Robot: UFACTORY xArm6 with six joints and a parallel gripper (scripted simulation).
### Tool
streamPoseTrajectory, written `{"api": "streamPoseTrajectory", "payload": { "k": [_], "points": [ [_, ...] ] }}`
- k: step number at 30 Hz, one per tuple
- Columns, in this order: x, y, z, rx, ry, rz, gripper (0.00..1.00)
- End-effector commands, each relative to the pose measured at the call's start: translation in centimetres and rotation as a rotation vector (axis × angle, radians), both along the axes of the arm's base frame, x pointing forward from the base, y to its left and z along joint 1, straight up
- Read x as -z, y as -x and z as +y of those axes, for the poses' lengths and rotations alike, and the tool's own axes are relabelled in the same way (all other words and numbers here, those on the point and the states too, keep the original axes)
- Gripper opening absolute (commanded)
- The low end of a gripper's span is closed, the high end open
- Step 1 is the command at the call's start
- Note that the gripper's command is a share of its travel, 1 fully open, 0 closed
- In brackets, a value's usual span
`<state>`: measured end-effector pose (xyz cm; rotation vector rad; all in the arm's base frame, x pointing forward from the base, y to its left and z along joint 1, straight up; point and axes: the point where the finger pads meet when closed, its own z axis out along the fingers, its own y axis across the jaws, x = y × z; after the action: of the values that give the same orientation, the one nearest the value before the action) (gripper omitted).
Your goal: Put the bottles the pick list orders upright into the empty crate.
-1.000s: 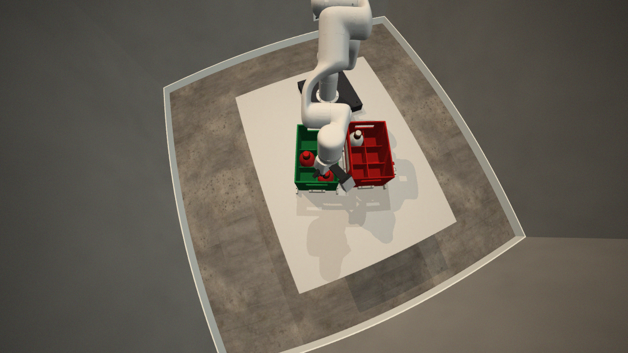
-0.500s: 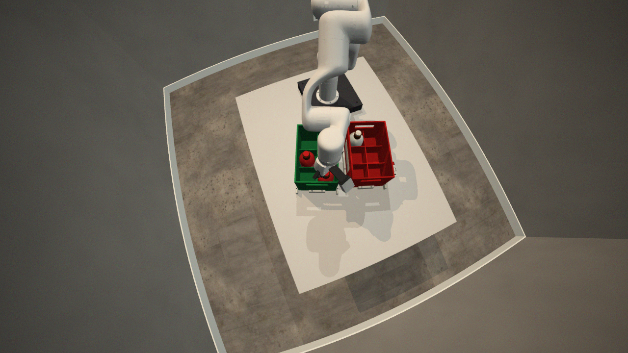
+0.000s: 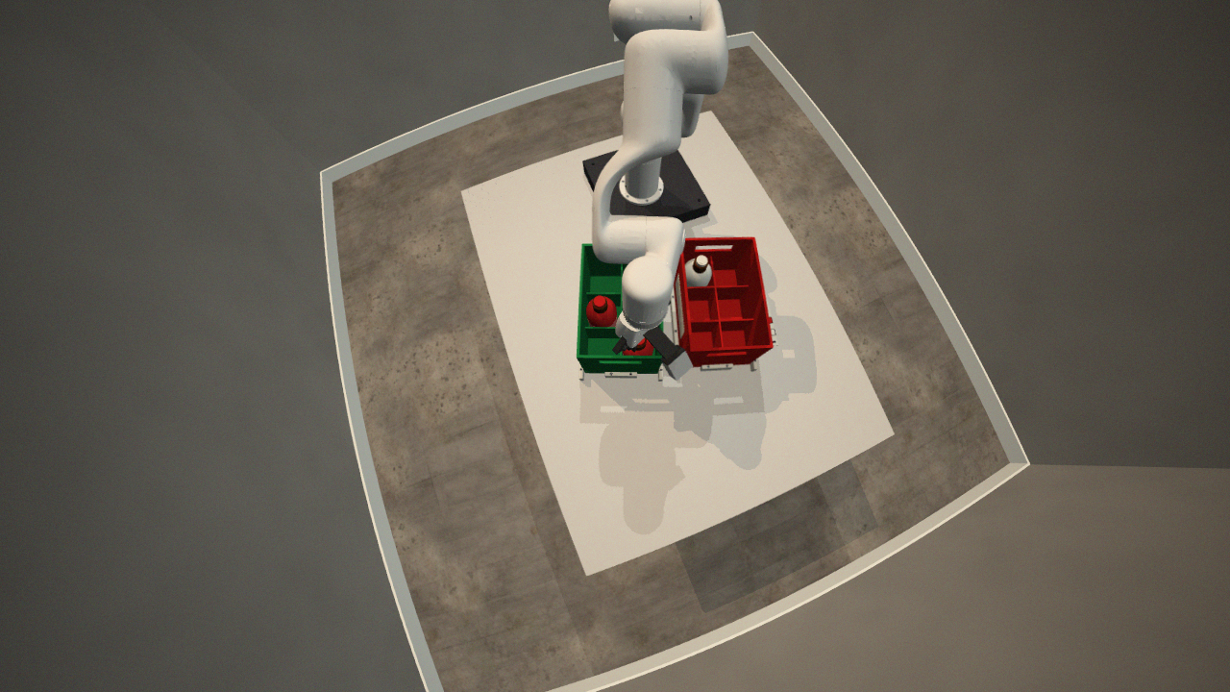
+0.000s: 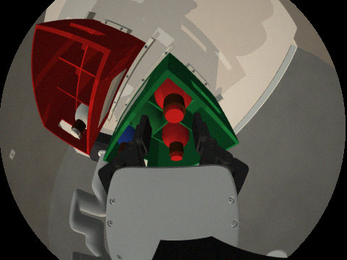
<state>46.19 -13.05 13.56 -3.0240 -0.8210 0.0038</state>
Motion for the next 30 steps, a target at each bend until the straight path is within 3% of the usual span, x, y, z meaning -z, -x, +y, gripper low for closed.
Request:
{"api": "streamPoseTrajectory", "payload": {
  "k": [1, 30],
  "points": [
    [0.2, -0.2, 0.0, 0.0, 0.002, -0.005, 0.65],
    [3.5, -0.2, 0.0, 0.0, 0.002, -0.005, 0.65]
  ]
}}
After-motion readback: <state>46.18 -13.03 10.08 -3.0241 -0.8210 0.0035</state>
